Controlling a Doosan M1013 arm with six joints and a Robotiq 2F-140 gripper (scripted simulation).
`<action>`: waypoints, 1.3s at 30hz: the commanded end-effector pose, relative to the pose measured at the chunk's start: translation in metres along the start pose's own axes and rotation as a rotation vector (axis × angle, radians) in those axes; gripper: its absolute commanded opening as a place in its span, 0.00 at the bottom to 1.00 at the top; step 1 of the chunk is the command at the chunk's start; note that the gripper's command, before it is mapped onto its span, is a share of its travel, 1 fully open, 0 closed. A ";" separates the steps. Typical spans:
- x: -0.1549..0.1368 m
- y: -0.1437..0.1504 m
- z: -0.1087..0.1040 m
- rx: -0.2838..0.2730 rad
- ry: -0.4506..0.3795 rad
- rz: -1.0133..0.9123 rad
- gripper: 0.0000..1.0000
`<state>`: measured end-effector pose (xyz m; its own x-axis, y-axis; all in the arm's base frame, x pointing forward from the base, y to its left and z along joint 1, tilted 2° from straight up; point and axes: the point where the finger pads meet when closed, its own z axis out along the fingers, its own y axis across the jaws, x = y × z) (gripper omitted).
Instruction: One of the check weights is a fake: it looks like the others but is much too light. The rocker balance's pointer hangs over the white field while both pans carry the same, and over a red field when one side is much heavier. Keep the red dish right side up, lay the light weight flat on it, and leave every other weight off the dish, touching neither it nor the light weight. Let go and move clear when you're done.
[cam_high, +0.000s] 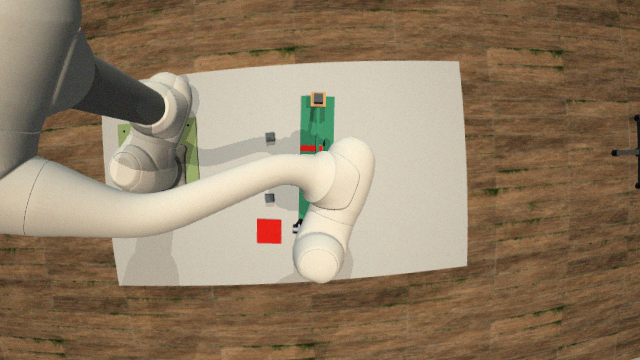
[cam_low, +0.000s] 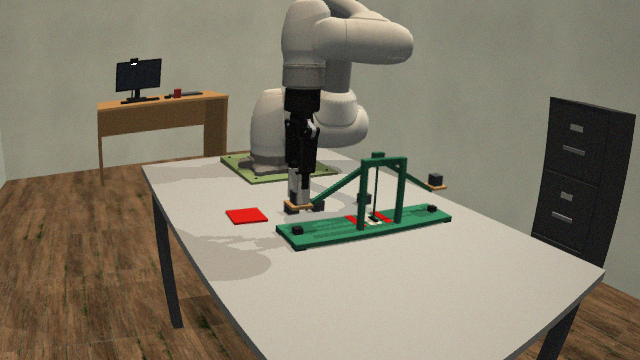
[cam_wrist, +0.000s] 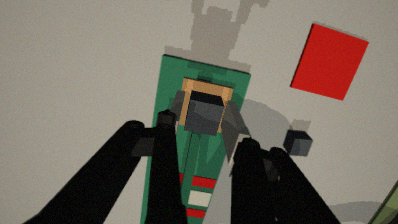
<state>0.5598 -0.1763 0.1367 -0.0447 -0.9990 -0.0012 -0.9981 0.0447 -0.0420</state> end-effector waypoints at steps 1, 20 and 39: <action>0.000 0.000 -0.008 0.000 0.000 0.000 0.35; 0.000 0.000 -0.084 0.000 0.000 0.000 0.35; 0.000 0.000 -0.087 0.000 0.000 0.000 1.00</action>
<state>0.5562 -0.1762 0.2234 -0.0447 -0.9990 -0.0012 -0.9981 0.0447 -0.0420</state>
